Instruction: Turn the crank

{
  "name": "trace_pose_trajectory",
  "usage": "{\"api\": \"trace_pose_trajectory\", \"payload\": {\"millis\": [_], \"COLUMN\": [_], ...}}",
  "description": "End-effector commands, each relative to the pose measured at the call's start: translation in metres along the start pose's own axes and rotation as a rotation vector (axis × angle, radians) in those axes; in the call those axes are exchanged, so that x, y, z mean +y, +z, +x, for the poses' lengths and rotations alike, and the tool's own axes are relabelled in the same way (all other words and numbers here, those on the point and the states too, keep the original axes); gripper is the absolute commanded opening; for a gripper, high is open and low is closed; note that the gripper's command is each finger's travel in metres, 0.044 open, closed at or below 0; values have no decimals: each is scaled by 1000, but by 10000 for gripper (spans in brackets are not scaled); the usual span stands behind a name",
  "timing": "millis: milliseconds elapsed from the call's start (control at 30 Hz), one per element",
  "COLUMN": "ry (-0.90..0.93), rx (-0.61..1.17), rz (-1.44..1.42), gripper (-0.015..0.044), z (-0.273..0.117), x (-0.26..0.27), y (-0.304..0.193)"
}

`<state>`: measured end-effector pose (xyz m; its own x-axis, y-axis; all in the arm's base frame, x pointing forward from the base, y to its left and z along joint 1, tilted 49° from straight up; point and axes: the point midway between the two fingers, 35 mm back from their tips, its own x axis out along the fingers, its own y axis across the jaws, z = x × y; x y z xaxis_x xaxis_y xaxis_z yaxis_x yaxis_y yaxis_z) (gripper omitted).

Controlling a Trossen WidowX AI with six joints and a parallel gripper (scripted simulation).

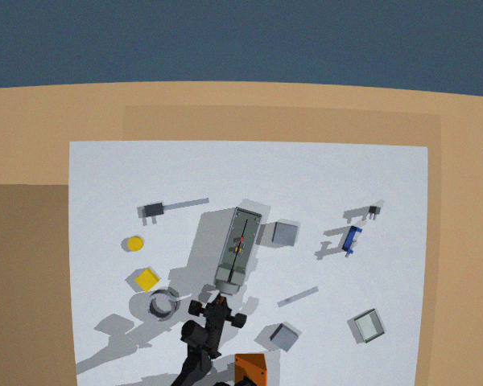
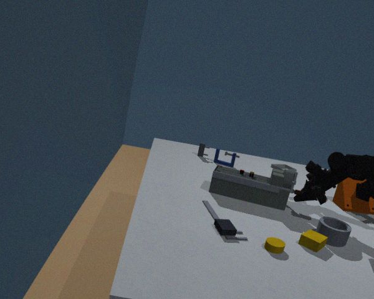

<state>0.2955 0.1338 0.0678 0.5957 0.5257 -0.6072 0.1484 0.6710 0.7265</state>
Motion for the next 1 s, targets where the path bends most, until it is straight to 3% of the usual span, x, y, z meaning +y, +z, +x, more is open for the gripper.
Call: {"api": "trace_pose_trajectory", "payload": {"millis": [0, 433, 967], "ry": [-5, 0, 0], "rx": [-1, 0, 0], "rz": [1, 0, 0], "gripper": [0, 0, 420], "z": [0, 0, 0], "x": [-1, 0, 0], "y": [0, 0, 0]}}
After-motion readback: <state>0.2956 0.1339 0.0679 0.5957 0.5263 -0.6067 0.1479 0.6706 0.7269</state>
